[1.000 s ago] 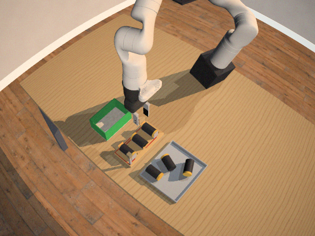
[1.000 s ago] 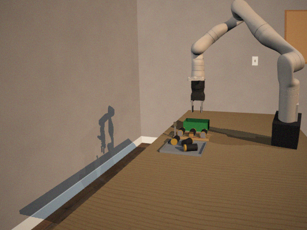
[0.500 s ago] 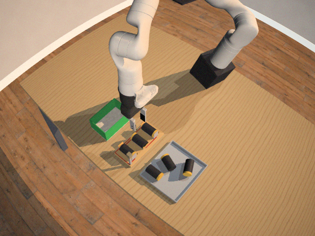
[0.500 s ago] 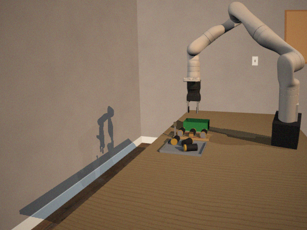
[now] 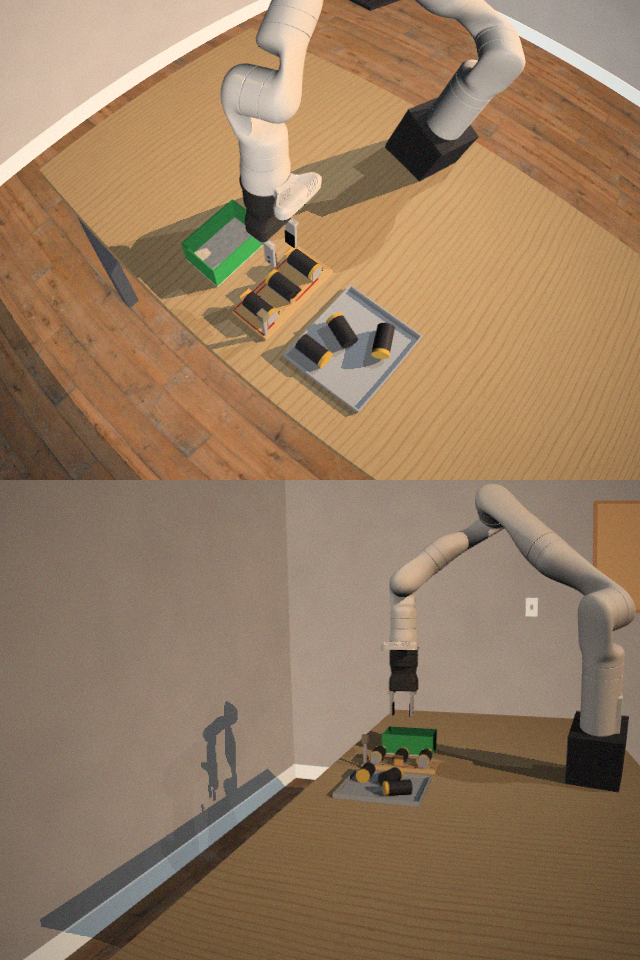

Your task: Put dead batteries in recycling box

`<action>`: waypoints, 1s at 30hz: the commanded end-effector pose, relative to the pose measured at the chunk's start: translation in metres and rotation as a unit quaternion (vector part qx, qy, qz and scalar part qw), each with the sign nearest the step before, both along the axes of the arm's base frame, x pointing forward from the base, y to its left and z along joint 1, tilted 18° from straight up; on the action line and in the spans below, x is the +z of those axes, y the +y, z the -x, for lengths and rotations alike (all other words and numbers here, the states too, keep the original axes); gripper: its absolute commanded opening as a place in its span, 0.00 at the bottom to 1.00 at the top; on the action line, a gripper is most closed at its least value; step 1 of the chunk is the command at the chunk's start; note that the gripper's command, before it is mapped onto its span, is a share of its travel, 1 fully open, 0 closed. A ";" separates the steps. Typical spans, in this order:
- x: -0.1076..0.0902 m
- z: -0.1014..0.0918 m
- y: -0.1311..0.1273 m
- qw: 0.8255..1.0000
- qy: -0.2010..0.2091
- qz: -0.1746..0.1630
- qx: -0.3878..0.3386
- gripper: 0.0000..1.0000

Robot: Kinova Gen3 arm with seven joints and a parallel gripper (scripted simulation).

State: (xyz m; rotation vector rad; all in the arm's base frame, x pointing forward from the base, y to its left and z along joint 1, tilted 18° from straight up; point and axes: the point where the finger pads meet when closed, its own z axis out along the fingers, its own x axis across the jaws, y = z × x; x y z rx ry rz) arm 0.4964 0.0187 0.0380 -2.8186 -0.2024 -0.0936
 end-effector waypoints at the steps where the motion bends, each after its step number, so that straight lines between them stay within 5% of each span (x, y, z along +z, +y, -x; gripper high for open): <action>1: 0.000 -0.001 0.000 1.000 -0.001 0.000 0.000 0.90; 4: -0.010 -0.001 0.003 1.000 -0.001 0.000 0.000 0.90; 10: -0.063 -0.004 0.020 1.000 -0.001 0.000 0.000 0.90; 30: -0.073 -0.004 0.024 1.000 -0.001 0.000 0.000 0.90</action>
